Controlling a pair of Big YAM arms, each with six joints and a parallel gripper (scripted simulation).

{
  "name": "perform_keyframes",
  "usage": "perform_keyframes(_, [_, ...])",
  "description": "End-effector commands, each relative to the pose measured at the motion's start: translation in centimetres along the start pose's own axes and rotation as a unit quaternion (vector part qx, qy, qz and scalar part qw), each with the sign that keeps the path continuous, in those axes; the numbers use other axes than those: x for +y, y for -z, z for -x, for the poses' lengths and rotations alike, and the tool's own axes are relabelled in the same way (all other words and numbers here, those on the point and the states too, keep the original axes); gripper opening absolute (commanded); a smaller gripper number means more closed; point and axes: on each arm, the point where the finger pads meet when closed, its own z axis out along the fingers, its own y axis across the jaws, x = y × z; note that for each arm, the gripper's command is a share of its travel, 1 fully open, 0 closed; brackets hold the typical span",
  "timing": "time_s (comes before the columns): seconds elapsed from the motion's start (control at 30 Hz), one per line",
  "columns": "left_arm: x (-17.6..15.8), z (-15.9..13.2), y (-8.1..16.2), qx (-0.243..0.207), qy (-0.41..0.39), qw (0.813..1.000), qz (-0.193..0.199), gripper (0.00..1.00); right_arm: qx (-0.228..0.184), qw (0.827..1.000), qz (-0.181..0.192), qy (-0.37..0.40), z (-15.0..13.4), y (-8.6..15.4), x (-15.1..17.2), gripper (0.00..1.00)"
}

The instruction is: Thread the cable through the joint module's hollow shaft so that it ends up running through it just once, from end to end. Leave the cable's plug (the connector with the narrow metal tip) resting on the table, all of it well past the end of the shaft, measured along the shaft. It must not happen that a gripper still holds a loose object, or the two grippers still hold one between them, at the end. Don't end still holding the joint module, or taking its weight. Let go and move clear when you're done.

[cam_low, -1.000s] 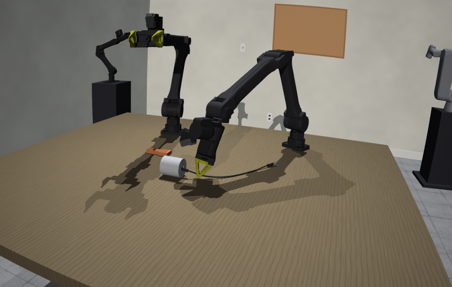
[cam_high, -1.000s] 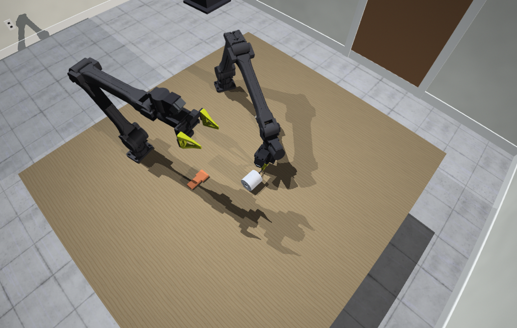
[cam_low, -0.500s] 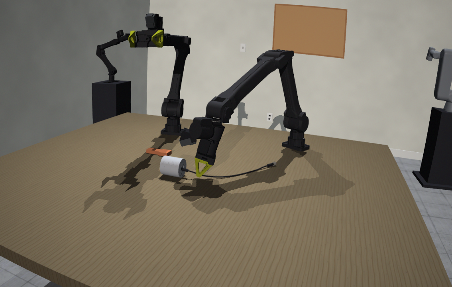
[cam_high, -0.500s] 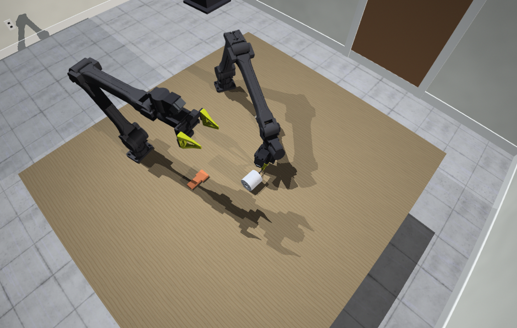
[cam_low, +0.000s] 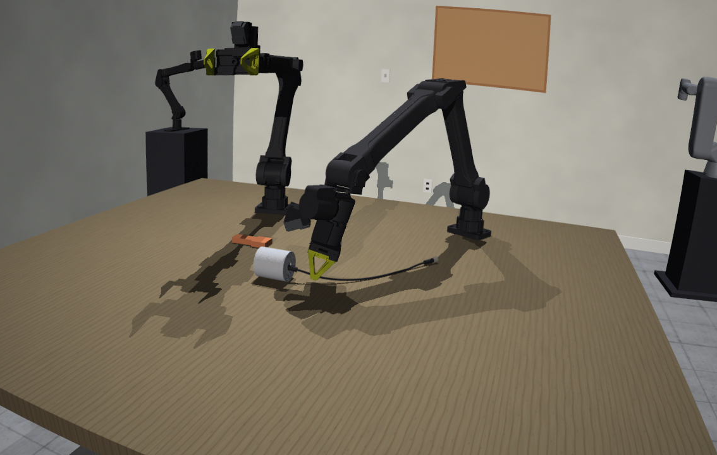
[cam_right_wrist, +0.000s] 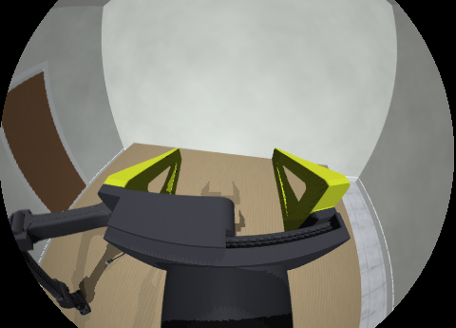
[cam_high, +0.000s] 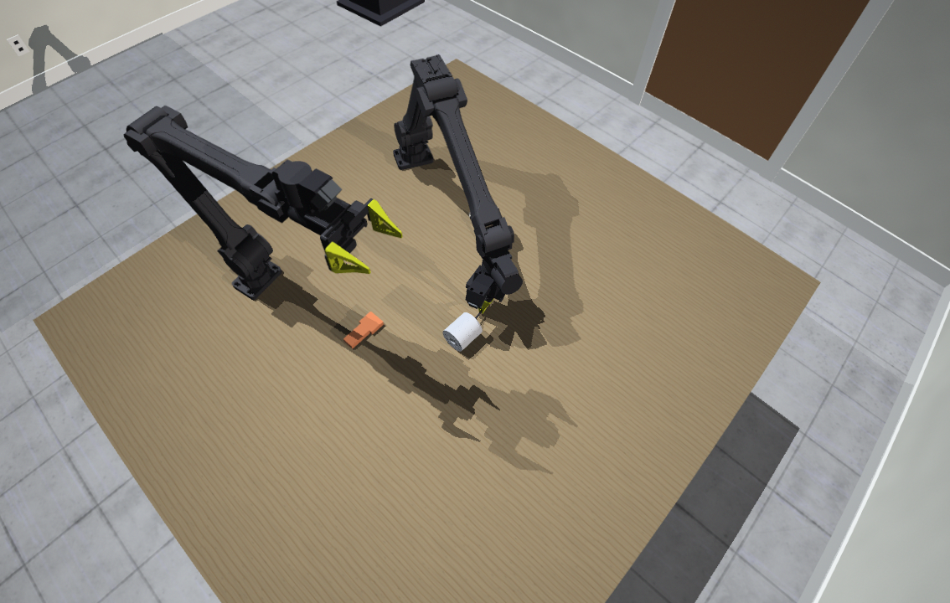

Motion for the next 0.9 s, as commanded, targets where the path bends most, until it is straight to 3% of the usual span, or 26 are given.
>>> perform_keyframes(0.0, [1.3,3.5,1.1,-0.016,-0.01,1.0,0.017,0.0,-0.017,1.0,-0.006,-0.004,2.4,-0.2,-0.6,0.96])
perform_keyframes(0.53, [2.1,4.0,1.2,-0.016,-0.001,1.0,0.019,0.0,-0.017,1.0,-0.006,-0.004,2.4,-0.2,-0.6,0.96])
perform_keyframes(0.87, [1.2,5.9,1.0,-0.016,-0.01,1.0,0.017,0.0,-0.017,1.0,-0.006,-0.004,2.4,-0.2,-0.6,0.96])
